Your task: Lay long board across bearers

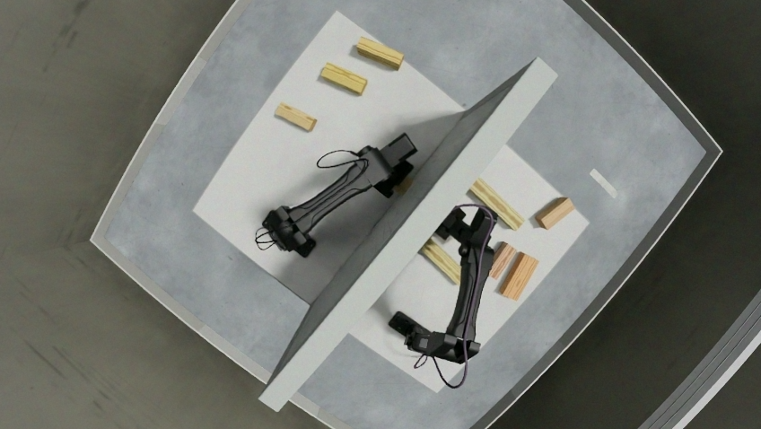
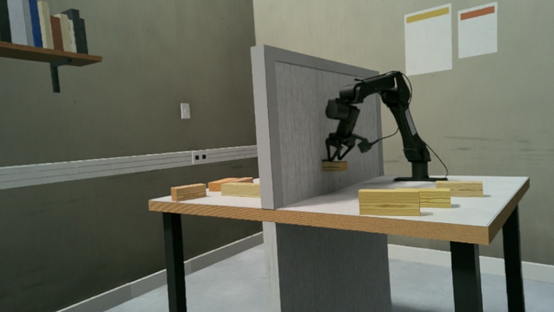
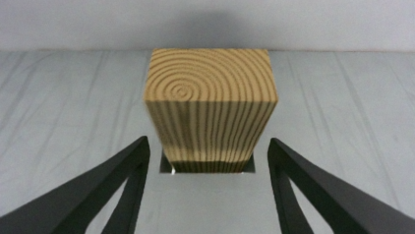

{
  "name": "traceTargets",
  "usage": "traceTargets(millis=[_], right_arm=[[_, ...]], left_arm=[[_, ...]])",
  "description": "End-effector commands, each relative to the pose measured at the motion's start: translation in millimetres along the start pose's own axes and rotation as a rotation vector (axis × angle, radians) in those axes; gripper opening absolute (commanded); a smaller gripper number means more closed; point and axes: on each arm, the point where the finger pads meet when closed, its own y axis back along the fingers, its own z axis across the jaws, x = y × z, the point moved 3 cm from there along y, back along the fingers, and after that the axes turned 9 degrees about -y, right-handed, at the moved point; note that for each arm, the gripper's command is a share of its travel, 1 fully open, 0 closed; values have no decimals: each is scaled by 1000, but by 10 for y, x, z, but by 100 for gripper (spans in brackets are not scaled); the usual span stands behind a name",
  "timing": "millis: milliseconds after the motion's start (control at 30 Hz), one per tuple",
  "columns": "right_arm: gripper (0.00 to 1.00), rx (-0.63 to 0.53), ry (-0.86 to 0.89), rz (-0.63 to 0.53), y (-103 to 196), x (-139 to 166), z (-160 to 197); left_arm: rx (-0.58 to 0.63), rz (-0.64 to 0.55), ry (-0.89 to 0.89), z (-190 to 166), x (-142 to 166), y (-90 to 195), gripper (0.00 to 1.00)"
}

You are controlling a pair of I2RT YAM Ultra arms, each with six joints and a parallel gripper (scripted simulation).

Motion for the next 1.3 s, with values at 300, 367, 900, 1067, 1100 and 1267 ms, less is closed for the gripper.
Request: traceTargets(millis=[300, 367, 900, 1067, 1100, 1267], right_arm=[[0, 32, 42, -63, 177, -240, -19], [0, 32, 42, -63, 177, -240, -19], [0, 32, 42, -63, 177, -240, -18], [0, 32, 42, -63, 177, -240, -18], [0, 32, 42, -63, 177, -240, -18], [0, 32, 42, -63, 177, -240, -18]], left_arm=[[-17, 6, 1, 17, -11, 611, 74], [19, 0, -7, -64, -9, 604, 74], [7, -3, -5, 5, -1, 717, 74], [21, 9, -13, -33, -3, 827, 74], [36, 9, -19, -63, -3, 861, 74], [117, 18, -16, 13, 62, 1186, 74]])
